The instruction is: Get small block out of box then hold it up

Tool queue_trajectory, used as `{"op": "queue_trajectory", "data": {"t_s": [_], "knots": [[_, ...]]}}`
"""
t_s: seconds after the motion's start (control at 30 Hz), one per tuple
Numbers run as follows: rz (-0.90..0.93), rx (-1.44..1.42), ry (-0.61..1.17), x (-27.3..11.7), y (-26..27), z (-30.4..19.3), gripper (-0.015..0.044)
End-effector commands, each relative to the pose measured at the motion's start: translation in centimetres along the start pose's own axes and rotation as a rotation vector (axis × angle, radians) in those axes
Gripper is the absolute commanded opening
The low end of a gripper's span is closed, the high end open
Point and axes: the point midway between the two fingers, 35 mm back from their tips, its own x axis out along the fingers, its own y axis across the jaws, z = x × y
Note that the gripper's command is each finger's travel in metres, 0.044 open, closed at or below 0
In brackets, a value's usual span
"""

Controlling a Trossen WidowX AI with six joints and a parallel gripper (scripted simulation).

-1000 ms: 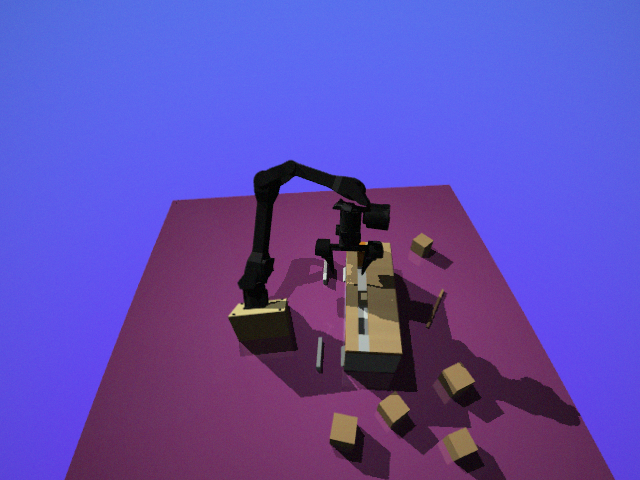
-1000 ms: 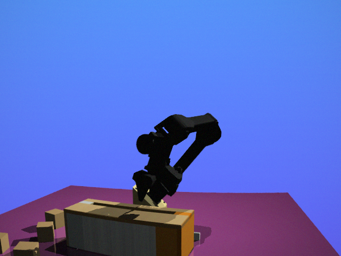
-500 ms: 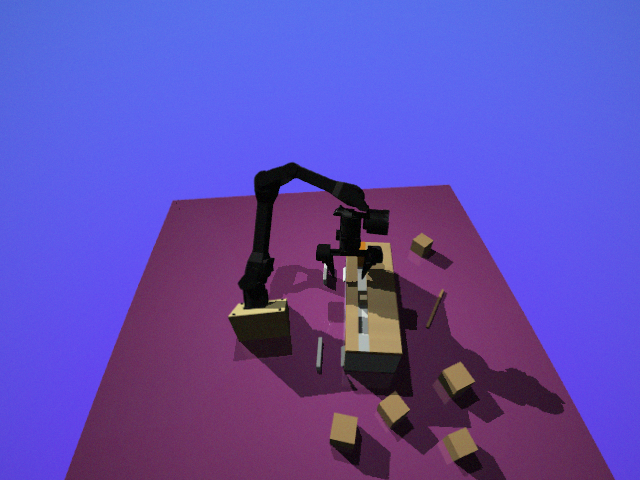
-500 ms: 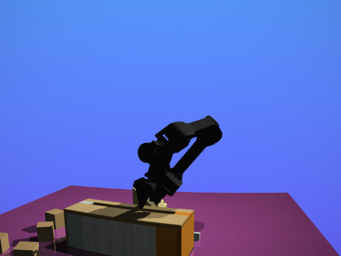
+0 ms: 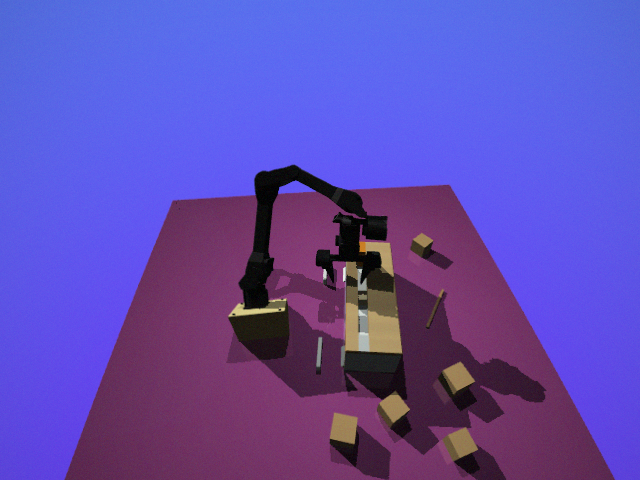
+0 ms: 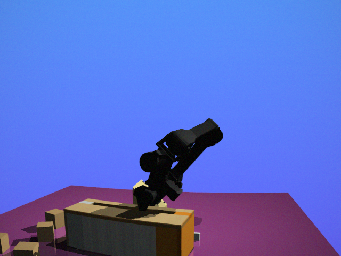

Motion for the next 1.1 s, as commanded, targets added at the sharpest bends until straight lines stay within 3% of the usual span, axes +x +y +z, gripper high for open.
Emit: {"op": "queue_trajectory", "data": {"t_s": [0.0,0.5,1.07], "knots": [[0.001,0.004,-0.003,0.8,0.2,0.3,0.04],[0.0,0.0,-0.002,1.9,0.3,0.6,0.04],[0.001,-0.001,0.0,3.4,0.3,-3.4,0.04]]}}
